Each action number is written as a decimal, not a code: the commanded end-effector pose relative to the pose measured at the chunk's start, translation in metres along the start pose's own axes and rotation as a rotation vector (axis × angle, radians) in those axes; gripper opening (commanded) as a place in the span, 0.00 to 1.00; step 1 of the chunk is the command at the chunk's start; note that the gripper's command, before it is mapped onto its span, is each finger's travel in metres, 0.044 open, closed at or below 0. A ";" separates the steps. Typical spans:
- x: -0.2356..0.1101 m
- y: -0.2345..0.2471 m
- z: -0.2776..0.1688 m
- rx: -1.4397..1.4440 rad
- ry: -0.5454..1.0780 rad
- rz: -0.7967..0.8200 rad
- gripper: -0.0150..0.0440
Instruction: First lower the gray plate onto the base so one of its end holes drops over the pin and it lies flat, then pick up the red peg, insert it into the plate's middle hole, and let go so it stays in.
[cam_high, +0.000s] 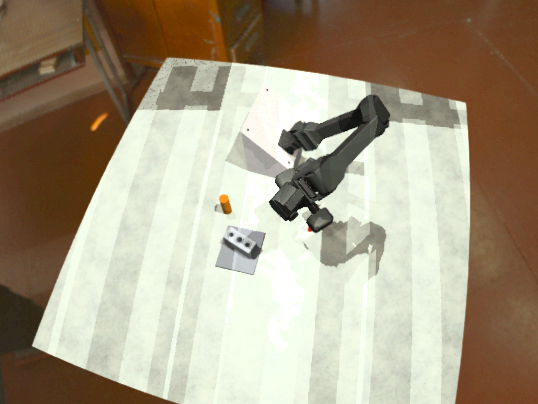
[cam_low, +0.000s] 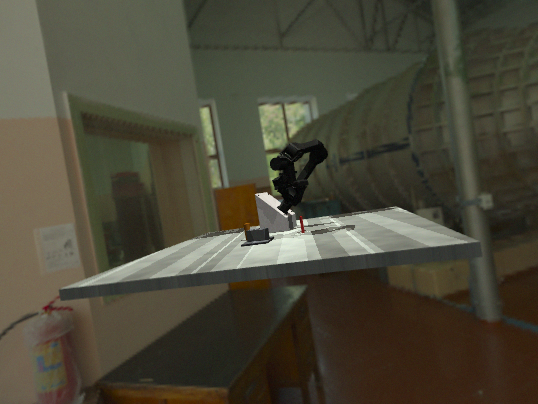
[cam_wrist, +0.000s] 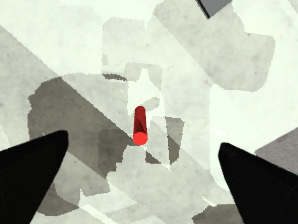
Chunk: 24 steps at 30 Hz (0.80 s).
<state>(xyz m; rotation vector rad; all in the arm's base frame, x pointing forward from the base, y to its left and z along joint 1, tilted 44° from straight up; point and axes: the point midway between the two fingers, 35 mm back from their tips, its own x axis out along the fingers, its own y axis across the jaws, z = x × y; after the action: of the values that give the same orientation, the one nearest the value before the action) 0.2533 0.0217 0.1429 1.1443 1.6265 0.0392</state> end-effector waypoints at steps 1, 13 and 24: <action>0.005 0.000 -0.034 0.326 0.014 0.008 1.00; 0.014 -0.001 -0.033 0.325 0.014 0.008 1.00; 0.050 0.001 -0.033 0.325 0.015 0.010 1.00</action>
<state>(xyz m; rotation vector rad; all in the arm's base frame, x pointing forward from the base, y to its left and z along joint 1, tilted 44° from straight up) 0.2318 0.0672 0.1249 1.3942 1.6801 -0.2189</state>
